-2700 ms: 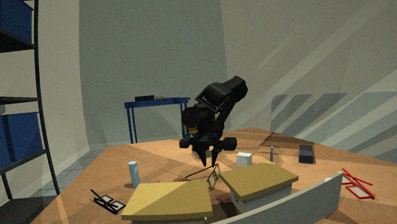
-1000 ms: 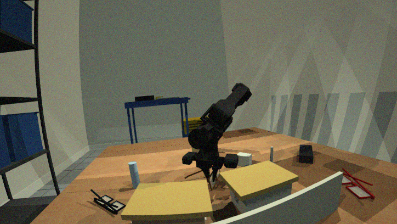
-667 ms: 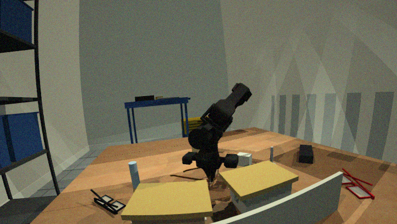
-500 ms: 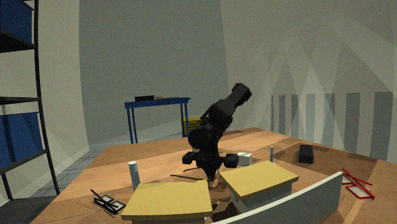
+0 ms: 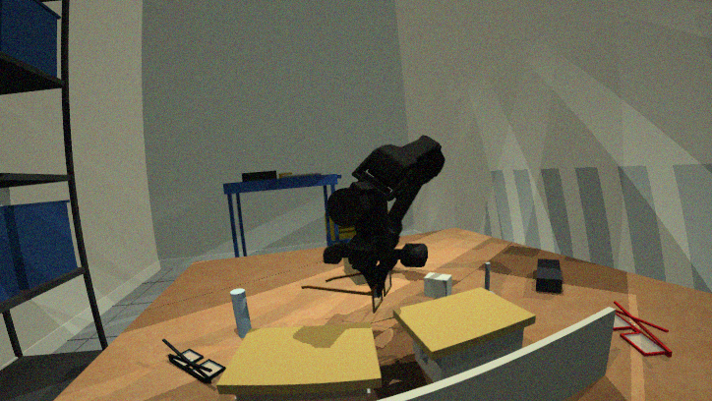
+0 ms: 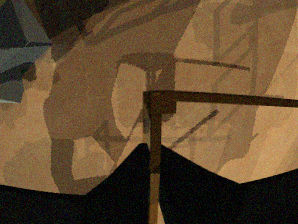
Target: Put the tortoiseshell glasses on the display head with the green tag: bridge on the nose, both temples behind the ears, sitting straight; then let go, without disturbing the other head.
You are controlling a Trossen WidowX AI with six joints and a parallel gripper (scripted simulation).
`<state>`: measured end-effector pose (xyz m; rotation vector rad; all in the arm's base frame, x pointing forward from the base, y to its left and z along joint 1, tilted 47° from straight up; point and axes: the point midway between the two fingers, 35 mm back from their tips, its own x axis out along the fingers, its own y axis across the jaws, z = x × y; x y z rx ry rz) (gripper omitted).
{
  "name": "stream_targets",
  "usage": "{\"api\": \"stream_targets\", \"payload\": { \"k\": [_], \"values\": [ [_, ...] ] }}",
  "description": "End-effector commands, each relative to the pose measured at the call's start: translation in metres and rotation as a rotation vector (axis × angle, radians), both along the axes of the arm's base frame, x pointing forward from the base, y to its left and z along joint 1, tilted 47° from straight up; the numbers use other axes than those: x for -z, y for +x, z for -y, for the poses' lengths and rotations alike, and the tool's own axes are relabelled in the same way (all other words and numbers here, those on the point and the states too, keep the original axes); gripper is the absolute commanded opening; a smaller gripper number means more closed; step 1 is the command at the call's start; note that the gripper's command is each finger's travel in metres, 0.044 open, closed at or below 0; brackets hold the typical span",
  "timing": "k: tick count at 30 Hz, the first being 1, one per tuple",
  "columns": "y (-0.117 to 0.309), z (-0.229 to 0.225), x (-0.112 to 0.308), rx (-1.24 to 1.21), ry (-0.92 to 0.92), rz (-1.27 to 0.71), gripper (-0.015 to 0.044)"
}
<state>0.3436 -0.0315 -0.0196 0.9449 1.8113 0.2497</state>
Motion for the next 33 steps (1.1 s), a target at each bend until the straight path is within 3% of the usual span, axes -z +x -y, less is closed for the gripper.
{"api": "stream_targets", "payload": {
  "k": [1, 11, 33],
  "values": [
    [0.004, 0.014, -0.013, -0.006, -0.003, 0.003, 0.0000],
    [0.008, 0.021, -0.029, 0.015, -0.008, -0.018, 0.0000],
    [0.012, -0.058, -0.113, 0.371, -0.099, -0.361, 0.0000]
  ]
}}
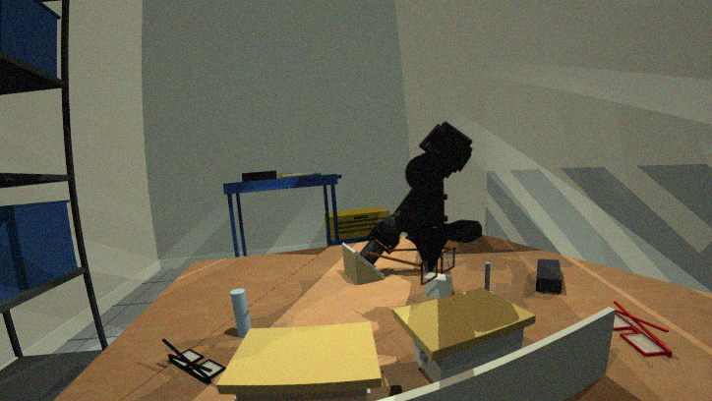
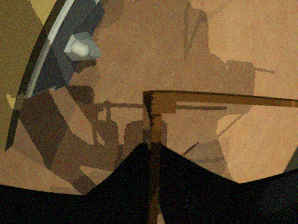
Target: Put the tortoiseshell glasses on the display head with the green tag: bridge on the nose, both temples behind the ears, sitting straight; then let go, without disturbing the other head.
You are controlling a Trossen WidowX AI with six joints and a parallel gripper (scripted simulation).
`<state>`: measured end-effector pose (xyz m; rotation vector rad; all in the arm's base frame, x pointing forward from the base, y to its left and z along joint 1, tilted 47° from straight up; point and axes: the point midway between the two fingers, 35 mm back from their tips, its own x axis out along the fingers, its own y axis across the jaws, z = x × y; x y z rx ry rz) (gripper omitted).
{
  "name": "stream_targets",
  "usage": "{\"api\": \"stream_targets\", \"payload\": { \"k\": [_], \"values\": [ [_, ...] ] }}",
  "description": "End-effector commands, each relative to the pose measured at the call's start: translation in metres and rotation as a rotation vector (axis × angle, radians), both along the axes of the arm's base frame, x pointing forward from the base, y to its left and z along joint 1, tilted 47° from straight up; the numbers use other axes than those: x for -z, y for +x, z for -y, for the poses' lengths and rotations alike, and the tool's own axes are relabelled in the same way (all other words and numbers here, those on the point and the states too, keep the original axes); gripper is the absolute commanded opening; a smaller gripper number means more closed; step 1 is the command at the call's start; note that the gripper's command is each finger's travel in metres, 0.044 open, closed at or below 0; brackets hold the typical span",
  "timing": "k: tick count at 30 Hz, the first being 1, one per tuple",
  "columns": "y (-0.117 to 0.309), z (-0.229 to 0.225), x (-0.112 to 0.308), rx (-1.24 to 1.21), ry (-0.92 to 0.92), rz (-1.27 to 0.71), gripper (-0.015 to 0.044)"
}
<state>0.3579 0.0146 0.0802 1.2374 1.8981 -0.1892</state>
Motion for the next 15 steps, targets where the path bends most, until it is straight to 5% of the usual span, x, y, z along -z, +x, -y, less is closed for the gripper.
{"api": "stream_targets", "payload": {
  "k": [1, 15],
  "values": [
    [-0.002, -0.015, -0.017, 0.072, -0.010, -0.063, 0.0000],
    [-0.020, -0.067, -0.070, 0.298, -0.050, -0.290, 0.0000]
  ]
}}
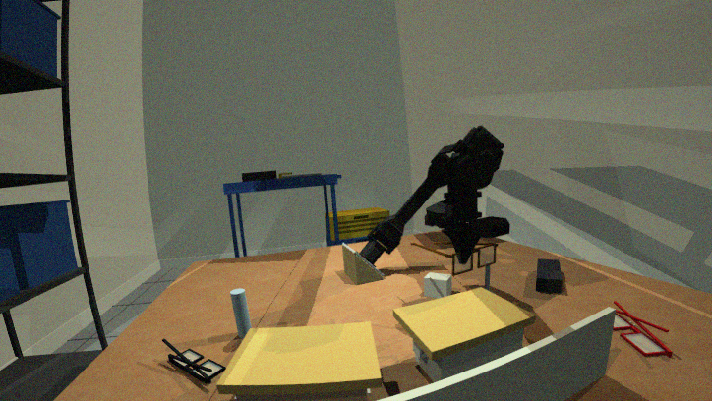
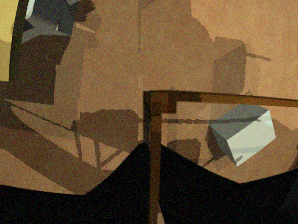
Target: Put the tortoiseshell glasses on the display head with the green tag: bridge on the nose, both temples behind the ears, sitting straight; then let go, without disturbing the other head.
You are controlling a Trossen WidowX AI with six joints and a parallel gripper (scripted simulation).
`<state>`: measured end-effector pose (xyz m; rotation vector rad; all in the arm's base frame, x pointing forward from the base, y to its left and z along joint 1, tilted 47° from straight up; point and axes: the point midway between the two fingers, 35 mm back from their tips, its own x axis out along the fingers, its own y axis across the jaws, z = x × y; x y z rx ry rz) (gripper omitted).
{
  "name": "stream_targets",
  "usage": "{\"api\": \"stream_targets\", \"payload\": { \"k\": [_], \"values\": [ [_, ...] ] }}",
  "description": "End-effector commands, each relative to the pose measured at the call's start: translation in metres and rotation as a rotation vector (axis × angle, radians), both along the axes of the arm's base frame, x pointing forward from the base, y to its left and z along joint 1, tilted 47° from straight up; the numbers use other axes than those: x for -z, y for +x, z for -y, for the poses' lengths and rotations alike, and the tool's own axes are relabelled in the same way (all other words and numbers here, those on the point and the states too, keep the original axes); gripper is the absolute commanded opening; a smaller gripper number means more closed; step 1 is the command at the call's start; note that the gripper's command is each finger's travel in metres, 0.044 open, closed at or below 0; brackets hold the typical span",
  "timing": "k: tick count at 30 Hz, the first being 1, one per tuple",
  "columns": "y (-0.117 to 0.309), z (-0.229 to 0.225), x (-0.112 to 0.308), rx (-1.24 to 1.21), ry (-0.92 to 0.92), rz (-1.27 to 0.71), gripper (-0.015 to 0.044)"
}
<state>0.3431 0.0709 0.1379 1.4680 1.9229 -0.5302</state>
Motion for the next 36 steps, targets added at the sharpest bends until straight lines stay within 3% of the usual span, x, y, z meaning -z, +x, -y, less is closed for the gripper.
{"api": "stream_targets", "payload": {
  "k": [1, 13, 36],
  "values": [
    [-0.008, -0.015, -0.016, 0.068, -0.005, -0.067, 0.0000],
    [-0.022, -0.037, -0.039, 0.169, -0.019, -0.175, 0.0000],
    [-0.030, -0.078, 0.002, 0.169, -0.017, -0.174, 0.0000]
  ]
}}
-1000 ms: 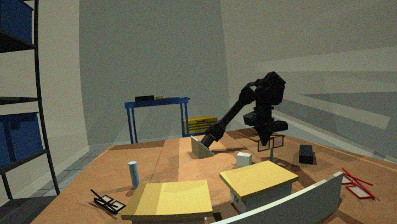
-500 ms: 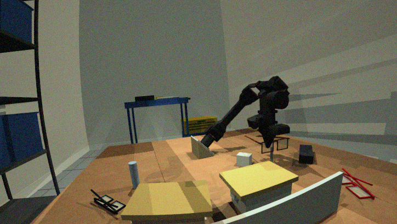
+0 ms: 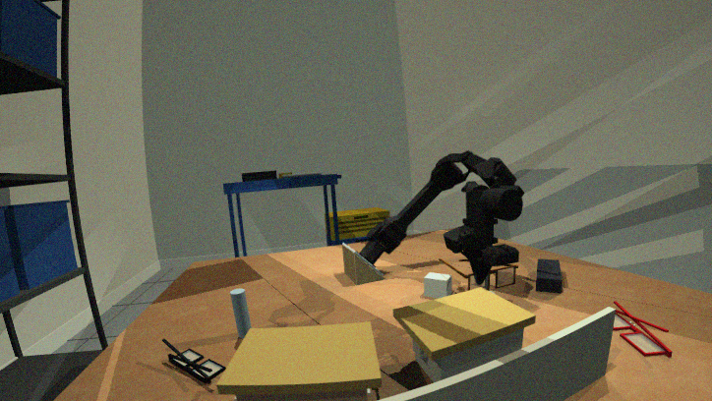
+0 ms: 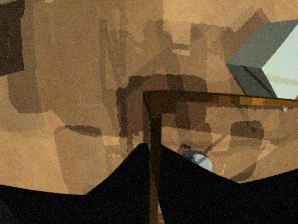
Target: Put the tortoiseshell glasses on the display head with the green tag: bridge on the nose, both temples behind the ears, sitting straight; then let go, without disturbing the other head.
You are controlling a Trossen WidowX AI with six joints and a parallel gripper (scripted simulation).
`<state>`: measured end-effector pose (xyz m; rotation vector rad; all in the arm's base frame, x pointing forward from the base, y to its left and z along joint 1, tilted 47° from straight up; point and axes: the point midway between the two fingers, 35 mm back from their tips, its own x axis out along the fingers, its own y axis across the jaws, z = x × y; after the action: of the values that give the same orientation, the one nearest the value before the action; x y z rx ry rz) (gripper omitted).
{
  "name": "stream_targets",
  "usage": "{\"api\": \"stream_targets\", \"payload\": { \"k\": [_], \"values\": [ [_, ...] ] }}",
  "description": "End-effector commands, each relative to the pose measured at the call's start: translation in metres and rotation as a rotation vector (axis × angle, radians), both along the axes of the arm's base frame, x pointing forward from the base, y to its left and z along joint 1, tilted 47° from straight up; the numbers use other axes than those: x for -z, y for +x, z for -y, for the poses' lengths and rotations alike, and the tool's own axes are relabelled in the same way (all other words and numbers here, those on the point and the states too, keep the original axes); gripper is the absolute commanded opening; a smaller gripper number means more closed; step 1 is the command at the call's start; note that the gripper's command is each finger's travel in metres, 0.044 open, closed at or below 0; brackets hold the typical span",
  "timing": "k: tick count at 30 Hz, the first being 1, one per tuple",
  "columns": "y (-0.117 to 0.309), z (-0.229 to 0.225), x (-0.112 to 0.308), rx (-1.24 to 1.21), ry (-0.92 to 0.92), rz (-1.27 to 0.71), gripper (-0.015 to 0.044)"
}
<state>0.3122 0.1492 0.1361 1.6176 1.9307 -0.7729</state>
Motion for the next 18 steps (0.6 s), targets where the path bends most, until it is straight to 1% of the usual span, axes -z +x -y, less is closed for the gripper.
{"api": "stream_targets", "payload": {
  "k": [1, 18],
  "values": [
    [0.0017, 0.0006, 0.0012, 0.008, 0.005, -0.001, 0.0000],
    [0.0097, 0.0062, 0.0089, 0.008, 0.005, 0.000, 0.0000]
  ]
}}
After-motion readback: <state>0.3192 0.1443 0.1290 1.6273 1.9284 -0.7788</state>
